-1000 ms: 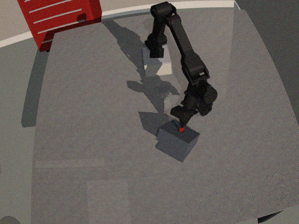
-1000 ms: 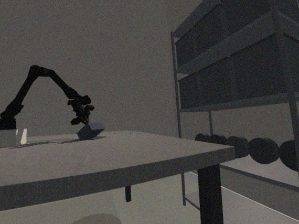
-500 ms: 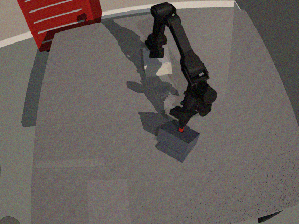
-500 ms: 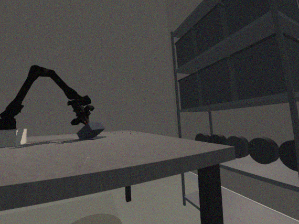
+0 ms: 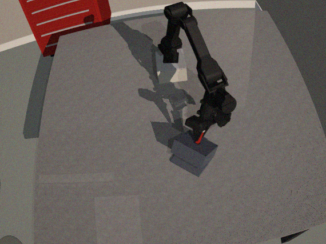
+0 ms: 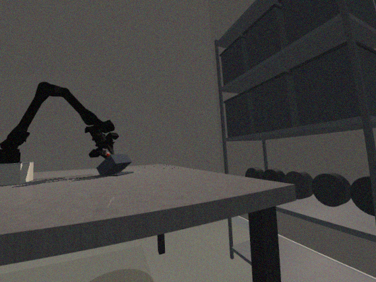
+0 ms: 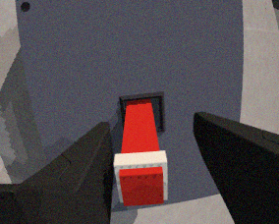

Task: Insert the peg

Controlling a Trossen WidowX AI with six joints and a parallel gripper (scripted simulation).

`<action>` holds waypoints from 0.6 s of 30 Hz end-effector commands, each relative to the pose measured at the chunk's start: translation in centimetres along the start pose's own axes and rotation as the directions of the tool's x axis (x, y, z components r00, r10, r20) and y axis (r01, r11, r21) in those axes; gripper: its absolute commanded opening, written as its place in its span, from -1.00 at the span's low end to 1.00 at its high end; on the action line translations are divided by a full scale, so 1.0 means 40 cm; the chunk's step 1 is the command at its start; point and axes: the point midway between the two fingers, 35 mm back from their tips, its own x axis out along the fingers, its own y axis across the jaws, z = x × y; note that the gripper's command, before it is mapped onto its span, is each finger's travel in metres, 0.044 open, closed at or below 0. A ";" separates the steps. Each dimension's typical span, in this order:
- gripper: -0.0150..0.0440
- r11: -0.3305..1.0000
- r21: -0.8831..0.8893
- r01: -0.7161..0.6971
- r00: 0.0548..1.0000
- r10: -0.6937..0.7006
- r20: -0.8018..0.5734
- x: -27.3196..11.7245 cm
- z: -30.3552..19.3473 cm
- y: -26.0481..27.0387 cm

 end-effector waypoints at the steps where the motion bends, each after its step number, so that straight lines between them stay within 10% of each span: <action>1: 0.49 1.000 0.000 0.001 1.000 -0.001 0.000 0.000 0.000 -0.001; 7: 1.00 1.000 -0.001 0.000 1.000 0.000 -0.001 -0.014 0.002 -0.001; 18: 1.00 1.000 -0.005 -0.006 1.000 0.006 -0.005 -0.078 0.010 0.002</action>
